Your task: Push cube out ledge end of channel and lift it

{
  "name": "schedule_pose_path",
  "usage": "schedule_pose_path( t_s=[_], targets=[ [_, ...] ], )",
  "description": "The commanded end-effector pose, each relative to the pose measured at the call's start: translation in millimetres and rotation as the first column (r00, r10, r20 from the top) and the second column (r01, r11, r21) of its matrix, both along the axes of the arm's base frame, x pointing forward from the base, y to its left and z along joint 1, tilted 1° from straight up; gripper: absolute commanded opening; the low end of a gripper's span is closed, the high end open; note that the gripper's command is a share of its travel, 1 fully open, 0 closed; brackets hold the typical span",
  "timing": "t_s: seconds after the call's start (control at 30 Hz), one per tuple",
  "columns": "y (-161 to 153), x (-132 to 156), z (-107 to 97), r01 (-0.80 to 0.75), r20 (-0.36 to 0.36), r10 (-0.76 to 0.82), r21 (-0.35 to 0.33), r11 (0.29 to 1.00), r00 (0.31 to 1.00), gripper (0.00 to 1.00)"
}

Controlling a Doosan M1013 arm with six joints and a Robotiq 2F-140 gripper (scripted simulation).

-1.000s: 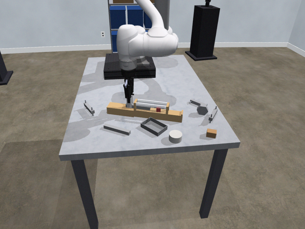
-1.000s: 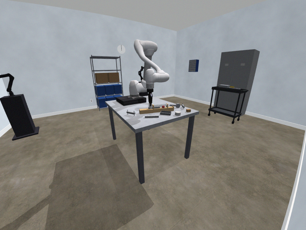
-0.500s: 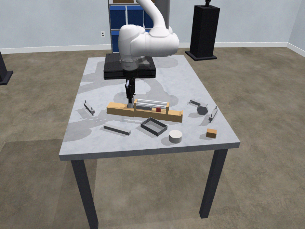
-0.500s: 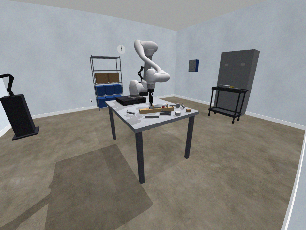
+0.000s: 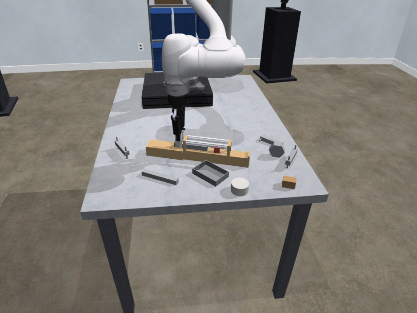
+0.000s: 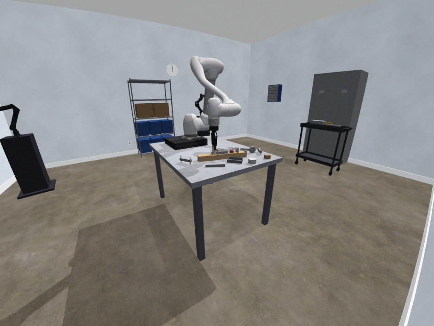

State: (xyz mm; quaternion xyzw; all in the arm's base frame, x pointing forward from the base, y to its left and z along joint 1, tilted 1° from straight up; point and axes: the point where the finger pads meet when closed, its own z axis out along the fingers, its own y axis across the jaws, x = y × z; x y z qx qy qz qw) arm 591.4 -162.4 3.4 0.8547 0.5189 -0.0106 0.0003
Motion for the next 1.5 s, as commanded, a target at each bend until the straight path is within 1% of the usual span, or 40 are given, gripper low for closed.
schedule_pose_path(
  t_s=[0.0, 0.6, 0.63, 1.47],
  targets=[
    [0.0, 0.0, 0.1, 0.000, 0.000, 0.000, 0.000, 1.000, 1.000, 0.00],
    [0.0, 0.0, 0.1, 0.000, 0.000, 0.000, 0.000, 1.000, 1.000, 0.00],
    [0.0, 0.0, 0.1, 0.000, 0.000, 0.000, 0.000, 1.000, 1.000, 0.23],
    [0.0, 0.0, 0.1, 0.000, 0.000, 0.000, 0.000, 1.000, 1.000, 0.23]
  ],
)
